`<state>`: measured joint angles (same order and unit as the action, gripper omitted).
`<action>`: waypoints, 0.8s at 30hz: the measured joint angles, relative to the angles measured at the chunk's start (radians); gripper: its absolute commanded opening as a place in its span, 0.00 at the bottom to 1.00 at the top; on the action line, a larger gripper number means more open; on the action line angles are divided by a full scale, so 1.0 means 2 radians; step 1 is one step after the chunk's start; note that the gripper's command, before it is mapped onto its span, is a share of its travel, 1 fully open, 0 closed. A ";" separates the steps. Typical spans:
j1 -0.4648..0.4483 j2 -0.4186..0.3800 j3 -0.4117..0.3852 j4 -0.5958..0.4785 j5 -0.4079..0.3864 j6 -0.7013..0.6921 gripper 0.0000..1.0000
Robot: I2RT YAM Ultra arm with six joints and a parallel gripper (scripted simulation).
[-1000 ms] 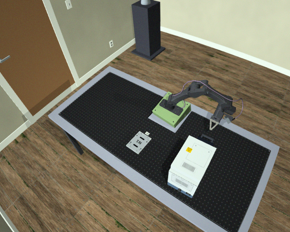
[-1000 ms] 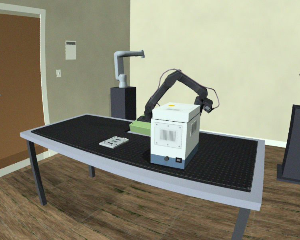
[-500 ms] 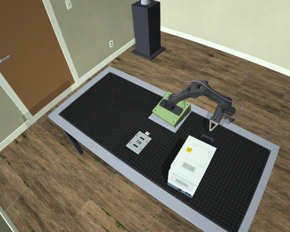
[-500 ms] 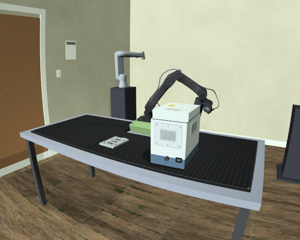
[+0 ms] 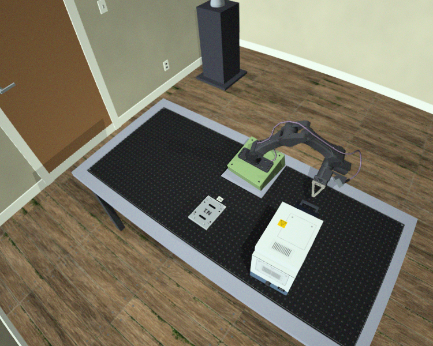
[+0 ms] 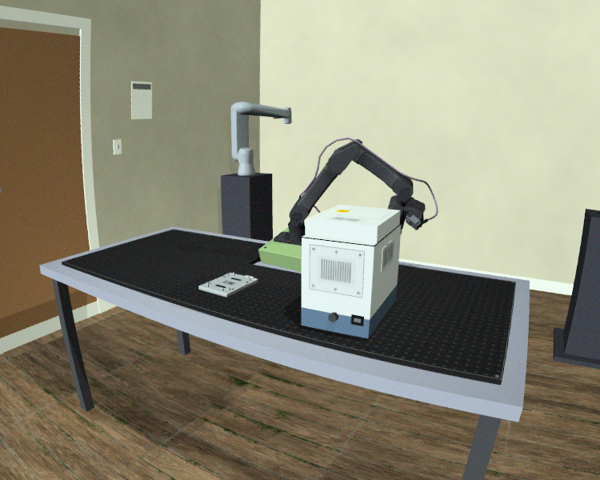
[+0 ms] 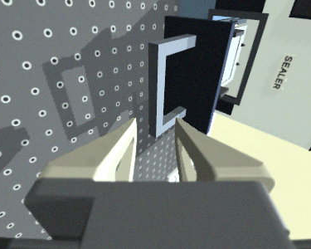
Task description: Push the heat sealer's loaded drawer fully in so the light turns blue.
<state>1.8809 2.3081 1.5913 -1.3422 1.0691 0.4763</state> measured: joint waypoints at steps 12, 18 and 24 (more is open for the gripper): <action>-0.009 -0.003 -0.011 0.021 0.004 -0.015 0.30; -0.012 -0.005 -0.017 0.032 0.005 -0.023 0.30; -0.017 -0.007 -0.023 0.043 0.007 -0.032 0.30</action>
<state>1.8469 2.2940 1.5455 -1.2556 1.0832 0.4129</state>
